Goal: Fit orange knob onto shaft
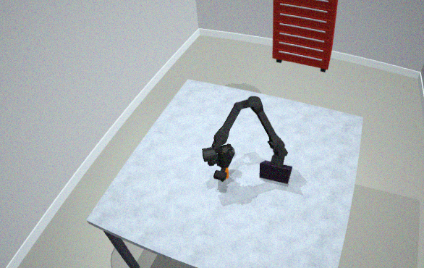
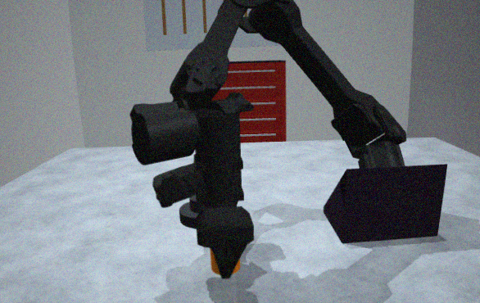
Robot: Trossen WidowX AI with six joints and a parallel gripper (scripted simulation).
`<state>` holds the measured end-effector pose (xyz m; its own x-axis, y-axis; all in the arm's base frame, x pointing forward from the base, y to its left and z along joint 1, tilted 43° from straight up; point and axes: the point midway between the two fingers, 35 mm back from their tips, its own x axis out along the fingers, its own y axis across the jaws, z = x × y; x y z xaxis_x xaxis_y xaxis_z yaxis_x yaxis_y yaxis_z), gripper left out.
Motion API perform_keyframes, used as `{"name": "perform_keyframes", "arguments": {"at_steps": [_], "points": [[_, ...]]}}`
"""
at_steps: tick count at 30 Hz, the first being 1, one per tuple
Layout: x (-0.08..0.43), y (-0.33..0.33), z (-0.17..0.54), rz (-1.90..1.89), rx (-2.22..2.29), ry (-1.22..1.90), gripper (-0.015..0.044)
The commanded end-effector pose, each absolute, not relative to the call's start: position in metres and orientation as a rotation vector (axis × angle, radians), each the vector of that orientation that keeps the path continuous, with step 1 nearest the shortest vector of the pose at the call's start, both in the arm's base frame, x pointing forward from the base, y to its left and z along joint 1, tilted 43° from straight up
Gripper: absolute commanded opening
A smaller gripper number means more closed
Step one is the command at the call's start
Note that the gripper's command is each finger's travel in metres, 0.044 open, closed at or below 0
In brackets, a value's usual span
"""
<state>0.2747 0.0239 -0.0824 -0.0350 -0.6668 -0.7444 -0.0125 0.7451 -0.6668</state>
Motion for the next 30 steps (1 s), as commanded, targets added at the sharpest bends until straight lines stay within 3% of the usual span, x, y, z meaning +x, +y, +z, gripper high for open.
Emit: {"name": "perform_keyframes", "arguments": {"at_steps": [1, 9, 16, 22, 30], "points": [[0.271, 0.020, -0.086, -0.577, -0.588, 1.540, 0.0414], [0.271, 0.020, -0.086, -0.577, -0.588, 1.540, 0.0204], [0.271, 0.020, -0.086, -0.577, -0.588, 1.540, 0.0157], [0.275, 0.029, -0.079, -0.579, -0.580, 1.536, 0.0000], [0.283, 0.064, -0.045, -0.571, -0.579, 1.538, 0.0000]]}}
